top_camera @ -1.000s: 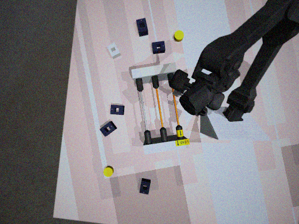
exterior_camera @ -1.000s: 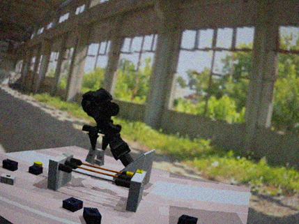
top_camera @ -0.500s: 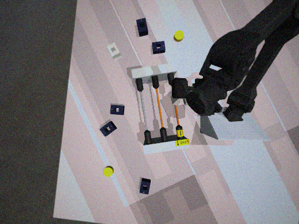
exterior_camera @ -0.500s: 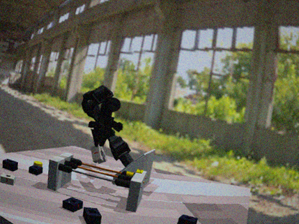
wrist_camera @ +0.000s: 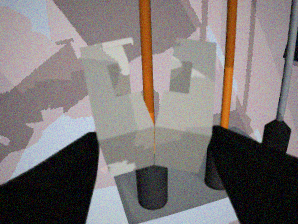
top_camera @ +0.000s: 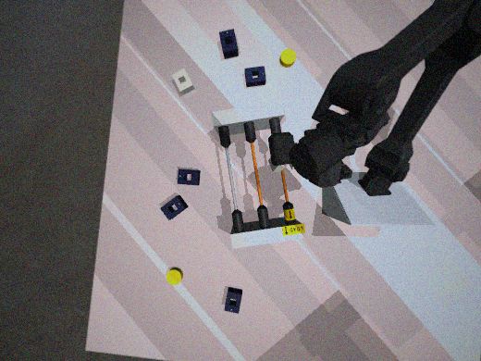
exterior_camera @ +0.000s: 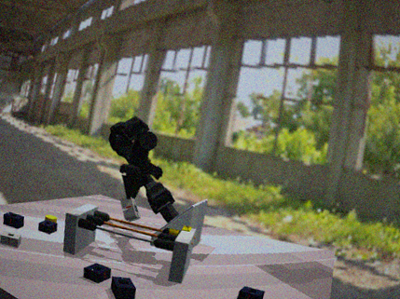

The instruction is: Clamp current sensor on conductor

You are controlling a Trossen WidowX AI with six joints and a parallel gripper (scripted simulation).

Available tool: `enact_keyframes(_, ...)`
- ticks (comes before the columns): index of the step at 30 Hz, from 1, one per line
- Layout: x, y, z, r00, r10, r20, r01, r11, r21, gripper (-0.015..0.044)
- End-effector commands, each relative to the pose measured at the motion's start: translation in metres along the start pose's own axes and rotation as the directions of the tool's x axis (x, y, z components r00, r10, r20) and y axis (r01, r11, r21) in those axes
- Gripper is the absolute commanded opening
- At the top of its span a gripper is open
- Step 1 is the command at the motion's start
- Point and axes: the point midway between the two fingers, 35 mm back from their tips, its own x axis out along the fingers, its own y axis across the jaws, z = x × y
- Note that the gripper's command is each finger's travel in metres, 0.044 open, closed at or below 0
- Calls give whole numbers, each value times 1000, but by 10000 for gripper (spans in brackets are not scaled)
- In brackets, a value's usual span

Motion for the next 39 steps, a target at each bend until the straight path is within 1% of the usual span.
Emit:
enact_keyframes(1, 5, -1, 0, 1000, -5, -3, 5, 1000, -7, 0)
enact_keyframes(29, 50, -1, -2, 1000, -6, -6, 6, 1000, -8, 0)
enact_keyframes(39, 47, -1, 0, 1000, 0, -1, 0, 1000, -6, 0)
